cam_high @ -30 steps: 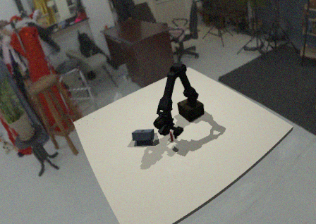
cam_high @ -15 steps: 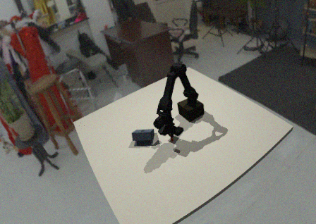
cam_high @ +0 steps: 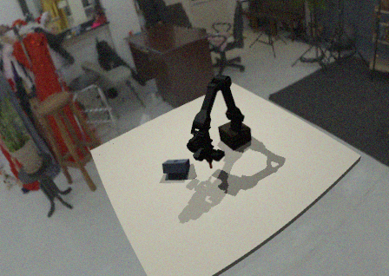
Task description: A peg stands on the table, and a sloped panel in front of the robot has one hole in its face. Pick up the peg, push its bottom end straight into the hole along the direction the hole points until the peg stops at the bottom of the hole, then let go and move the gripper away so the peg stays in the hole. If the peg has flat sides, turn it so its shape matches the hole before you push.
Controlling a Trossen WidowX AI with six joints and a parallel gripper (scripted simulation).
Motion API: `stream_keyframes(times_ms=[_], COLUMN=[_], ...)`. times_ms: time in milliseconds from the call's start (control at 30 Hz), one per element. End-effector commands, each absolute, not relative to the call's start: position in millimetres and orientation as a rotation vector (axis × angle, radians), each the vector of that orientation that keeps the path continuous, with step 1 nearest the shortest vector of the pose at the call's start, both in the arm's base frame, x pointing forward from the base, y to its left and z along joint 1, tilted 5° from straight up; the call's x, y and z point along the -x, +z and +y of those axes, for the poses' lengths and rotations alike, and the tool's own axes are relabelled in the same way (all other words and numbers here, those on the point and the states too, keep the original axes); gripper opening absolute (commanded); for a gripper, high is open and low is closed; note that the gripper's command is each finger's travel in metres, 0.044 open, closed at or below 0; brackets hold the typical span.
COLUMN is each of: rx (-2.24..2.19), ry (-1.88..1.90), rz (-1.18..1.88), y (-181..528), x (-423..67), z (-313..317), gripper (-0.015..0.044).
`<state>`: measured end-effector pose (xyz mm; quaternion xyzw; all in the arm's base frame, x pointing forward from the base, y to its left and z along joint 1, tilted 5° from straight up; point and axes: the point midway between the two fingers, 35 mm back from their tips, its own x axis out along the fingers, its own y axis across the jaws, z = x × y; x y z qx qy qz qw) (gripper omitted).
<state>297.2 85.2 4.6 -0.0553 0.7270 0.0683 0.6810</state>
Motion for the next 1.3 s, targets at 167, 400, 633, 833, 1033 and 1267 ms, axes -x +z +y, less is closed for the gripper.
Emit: stream_keyframes(times_ms=[167, 400, 633, 833, 1033, 1267], rx=[0.13, 0.094, 0.038, -0.01, -0.057, -0.113], ry=[0.155, 0.139, 0.114, 0.093, 0.072, 0.047], rz=[1.624, 1.624, 1.623, 1.621, 1.619, 1.615], y=[41, 41, 42, 43, 44, 46], x=[-300, -303, -307, -311, -315, -319], z=[86, 81, 74, 67, 61, 53], gripper=[0.0, 0.0, 0.0, 0.0, 0.0, 0.0])
